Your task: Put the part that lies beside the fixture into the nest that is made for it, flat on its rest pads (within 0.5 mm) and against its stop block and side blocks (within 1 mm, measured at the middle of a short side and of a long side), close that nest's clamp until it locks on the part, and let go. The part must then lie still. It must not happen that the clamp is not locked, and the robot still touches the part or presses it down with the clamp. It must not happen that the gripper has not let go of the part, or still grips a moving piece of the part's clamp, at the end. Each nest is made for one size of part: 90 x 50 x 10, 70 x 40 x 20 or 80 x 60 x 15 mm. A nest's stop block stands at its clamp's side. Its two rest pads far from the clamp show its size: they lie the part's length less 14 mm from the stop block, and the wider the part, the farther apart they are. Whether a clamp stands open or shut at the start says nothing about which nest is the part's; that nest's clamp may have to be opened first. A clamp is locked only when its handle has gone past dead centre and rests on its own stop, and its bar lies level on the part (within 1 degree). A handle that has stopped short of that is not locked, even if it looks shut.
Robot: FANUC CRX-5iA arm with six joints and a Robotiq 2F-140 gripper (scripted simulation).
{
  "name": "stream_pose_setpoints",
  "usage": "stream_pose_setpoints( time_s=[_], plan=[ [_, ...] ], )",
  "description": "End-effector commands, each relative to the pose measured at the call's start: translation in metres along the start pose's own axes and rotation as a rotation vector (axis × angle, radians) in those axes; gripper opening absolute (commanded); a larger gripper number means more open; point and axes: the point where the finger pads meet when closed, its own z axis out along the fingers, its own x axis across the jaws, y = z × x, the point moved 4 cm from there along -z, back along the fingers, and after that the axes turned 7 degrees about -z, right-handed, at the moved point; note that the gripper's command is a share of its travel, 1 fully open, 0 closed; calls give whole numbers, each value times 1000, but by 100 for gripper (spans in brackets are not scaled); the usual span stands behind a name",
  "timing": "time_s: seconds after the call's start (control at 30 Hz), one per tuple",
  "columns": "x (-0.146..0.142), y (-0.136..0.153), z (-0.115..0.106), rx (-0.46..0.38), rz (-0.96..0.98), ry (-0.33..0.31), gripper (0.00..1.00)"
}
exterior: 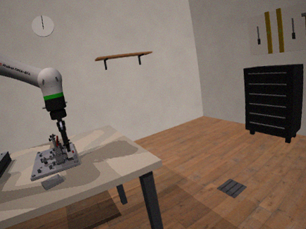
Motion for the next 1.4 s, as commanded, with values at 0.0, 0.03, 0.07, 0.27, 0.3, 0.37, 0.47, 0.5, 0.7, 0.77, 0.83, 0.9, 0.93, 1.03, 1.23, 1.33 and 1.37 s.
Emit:
stream_pose_setpoints(
  time_s=[0.0,0.03,0.07,0.27,0.3,0.37,0.47,0.5,0.7,0.77,0.83,0.9,0.93,1.03,1.23,1.33,1.37],
  plan=[
    [0,0,0,0,0,0,28],
    [0,0,0,0,0,0,28],
    [0,0,0,0,0,0,28],
    [0,0,0,0,0,0,0],
    [0,0,0,0,0,0,0],
    [0,0,0,0,0,0,0],
    [0,0,0,0,0,0,0],
    [0,0,0,0,0,0,0],
    [0,0,0,0,0,0,0],
    [0,0,0,0,0,0,0],
    [0,0,0,0,0,0,0],
    [0,0,0,0,0,0,0],
    [0,0,0,0,0,0,0],
    [0,0,0,0,0,0,0],
    [0,0,0,0,0,0,0],
    [0,0,0,0,0,0,0],
    [0,0,0,0,0,0,0]
  ],
)
